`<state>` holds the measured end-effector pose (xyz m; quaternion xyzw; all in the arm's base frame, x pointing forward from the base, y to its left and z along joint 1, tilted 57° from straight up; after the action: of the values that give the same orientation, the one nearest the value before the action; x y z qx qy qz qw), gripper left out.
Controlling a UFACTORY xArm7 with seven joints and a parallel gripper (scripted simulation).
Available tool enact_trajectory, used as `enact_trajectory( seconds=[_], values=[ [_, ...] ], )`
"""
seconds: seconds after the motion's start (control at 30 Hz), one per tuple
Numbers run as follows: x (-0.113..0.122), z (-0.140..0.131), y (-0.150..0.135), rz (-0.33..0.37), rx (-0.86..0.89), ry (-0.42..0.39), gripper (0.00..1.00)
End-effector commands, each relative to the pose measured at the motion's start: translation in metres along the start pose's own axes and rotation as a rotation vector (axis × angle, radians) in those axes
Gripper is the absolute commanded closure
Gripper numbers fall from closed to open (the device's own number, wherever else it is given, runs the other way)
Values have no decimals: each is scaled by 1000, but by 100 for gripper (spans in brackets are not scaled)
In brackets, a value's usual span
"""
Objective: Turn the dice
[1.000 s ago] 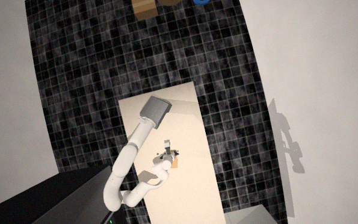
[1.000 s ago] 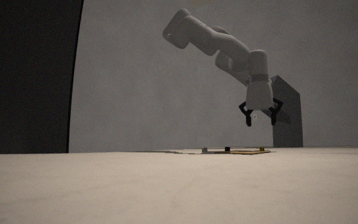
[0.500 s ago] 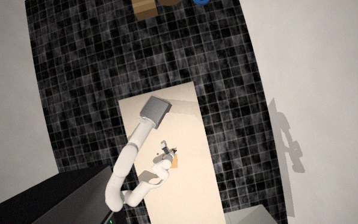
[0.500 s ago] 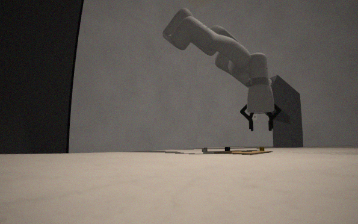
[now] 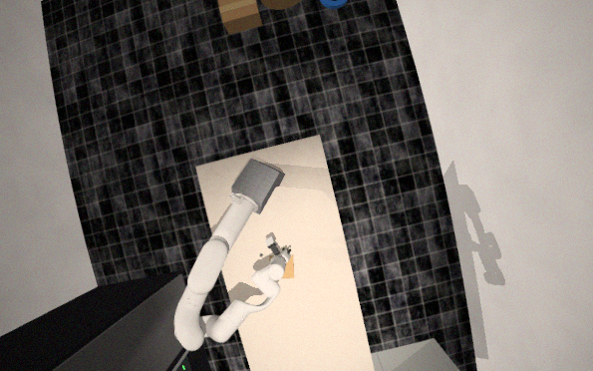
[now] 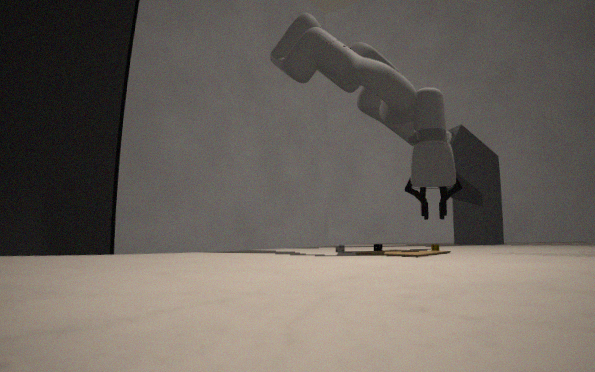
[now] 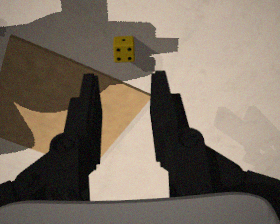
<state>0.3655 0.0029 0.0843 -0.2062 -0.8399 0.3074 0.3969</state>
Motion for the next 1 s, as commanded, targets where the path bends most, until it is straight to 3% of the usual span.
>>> enact_trajectory(
  seconds=[0.0,0.97],
  values=[
    [1,0,1,-2,1,-2,69],
    [-3,-1,1,-2,5,-1,69]
  ],
)
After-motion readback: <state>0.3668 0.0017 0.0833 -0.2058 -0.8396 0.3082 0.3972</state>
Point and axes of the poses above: the point where the finger pads meet when closed, its own x axis back along the fingers, its own y axis across the jaws, z = x × y, the point moved 5 cm from there along x, back along the fingers, and after that the axes turned 7 degrees about -x, right-handed, at the moved point
